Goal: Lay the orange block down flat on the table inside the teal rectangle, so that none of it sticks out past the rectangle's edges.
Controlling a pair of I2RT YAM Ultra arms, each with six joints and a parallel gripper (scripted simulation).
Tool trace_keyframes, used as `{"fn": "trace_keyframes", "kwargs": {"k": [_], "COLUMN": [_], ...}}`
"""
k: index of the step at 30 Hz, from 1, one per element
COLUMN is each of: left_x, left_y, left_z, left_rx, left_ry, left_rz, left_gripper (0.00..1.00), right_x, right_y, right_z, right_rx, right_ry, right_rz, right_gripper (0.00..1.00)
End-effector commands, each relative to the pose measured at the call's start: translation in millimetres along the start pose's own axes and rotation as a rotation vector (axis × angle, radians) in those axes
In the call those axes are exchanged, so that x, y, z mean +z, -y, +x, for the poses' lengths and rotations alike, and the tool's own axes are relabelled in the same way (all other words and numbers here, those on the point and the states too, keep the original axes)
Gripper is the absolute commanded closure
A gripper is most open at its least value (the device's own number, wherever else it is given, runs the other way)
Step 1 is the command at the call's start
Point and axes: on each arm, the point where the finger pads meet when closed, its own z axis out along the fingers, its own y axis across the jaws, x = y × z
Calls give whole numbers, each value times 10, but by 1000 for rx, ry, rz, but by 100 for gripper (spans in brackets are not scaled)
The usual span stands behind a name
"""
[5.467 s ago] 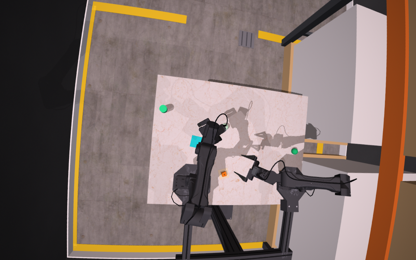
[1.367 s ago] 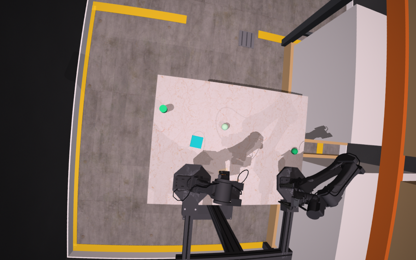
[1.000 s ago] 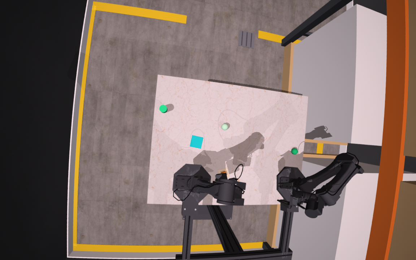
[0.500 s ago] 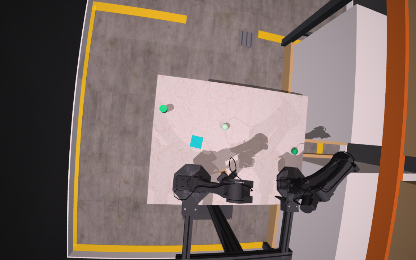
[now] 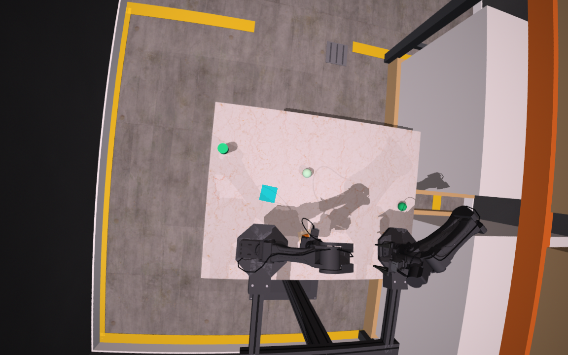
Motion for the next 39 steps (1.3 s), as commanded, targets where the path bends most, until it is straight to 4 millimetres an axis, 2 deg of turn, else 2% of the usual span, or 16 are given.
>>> {"fn": "trace_keyframes", "kwargs": {"k": [1, 6, 11, 15, 27, 37, 39], "left_x": [55, 165, 232, 245, 248, 364, 398], "left_y": [-73, -71, -40, 10, -27, -89, -41], "left_z": [18, 20, 2, -4, -3, 5, -3], "left_rx": [-149, -349, -418, -402, -407, -398, -401], "left_ry": [-11, -10, -2, -1, 1, -1, -1], "left_rz": [-91, -148, -164, -147, -160, -146, -135], "left_gripper": [45, 45, 45, 45, 45, 45, 45], "right_x": [-13, -26, -25, -25, -25, -25, -25], "right_y": [-41, -43, -39, -39, -39, -39, -39], "right_z": [-68, -89, -80, -80, -80, -80, -80], "right_rx": [13, 17, 15, 15, 15, 15, 15], "right_ry": [36, 42, 39, 39, 39, 39, 39], "right_rz": [-20, -23, -21, -21, -21, -21, -21], "right_gripper": [0, 0, 0, 0, 0, 0, 0]}}
